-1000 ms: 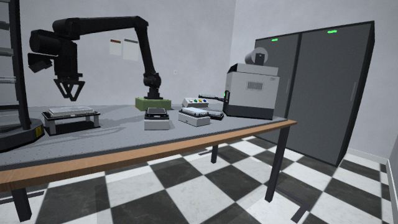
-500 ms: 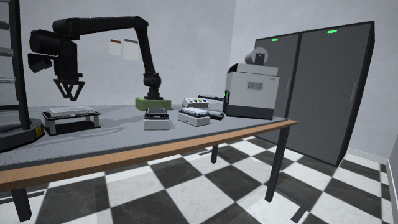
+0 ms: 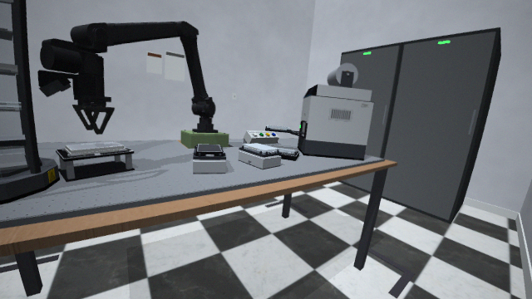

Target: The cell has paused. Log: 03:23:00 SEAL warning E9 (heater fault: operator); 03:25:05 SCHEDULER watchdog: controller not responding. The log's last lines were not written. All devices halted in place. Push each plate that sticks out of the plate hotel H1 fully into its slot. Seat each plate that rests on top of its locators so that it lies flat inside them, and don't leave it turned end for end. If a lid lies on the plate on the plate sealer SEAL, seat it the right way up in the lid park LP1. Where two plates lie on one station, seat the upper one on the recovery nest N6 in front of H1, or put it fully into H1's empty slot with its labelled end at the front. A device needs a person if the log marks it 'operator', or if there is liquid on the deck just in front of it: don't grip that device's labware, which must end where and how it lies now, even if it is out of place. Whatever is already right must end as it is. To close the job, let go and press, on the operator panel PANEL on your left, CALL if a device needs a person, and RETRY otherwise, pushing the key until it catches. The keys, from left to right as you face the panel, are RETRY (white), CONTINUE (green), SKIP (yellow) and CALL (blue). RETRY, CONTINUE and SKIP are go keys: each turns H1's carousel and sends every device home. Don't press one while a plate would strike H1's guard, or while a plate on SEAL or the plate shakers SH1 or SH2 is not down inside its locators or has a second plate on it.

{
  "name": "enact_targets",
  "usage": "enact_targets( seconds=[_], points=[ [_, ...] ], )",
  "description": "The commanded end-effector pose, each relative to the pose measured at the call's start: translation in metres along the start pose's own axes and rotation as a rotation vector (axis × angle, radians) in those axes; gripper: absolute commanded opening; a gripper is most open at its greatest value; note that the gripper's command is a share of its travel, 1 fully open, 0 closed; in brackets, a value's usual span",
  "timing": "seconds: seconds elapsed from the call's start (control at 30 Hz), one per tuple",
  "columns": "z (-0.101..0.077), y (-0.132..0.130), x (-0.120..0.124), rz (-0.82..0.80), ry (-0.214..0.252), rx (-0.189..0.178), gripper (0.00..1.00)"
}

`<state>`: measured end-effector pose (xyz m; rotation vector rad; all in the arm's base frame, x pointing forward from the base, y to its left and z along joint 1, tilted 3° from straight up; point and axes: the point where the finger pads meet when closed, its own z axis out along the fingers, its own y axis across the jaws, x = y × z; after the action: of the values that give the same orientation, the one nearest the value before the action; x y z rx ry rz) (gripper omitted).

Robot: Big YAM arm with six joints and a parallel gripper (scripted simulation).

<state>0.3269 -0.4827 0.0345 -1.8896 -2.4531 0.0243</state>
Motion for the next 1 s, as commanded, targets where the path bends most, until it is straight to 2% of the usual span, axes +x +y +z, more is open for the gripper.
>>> enact_targets(
  seconds=[0.0, 0.23, 0.3, 0.33, 0.37, 0.47, 0.77, 0.87, 0.9, 0.97],
  points=[
    [-0.051, 0.014, -0.017, -0.001, -0.074, -0.025, 1.00],
    [-0.070, 0.013, -0.016, 0.000, -0.075, -0.025, 1.00],
    [-0.070, 0.013, -0.016, 0.000, -0.075, -0.025, 1.00],
    [-0.046, 0.014, -0.015, -0.002, -0.032, -0.009, 1.00],
    [-0.049, 0.014, -0.015, -0.002, -0.032, -0.009, 1.00],
    [-0.084, 0.013, -0.015, -0.001, -0.075, -0.025, 1.00],
    [-0.107, 0.013, -0.013, -0.001, -0.074, -0.025, 1.00],
    [-0.106, 0.013, -0.013, -0.001, -0.068, -0.023, 1.00],
    [-0.093, 0.013, -0.014, -0.002, -0.042, -0.013, 1.00],
    [-0.112, 0.012, -0.013, 0.000, -0.063, -0.021, 1.00]
  ],
)
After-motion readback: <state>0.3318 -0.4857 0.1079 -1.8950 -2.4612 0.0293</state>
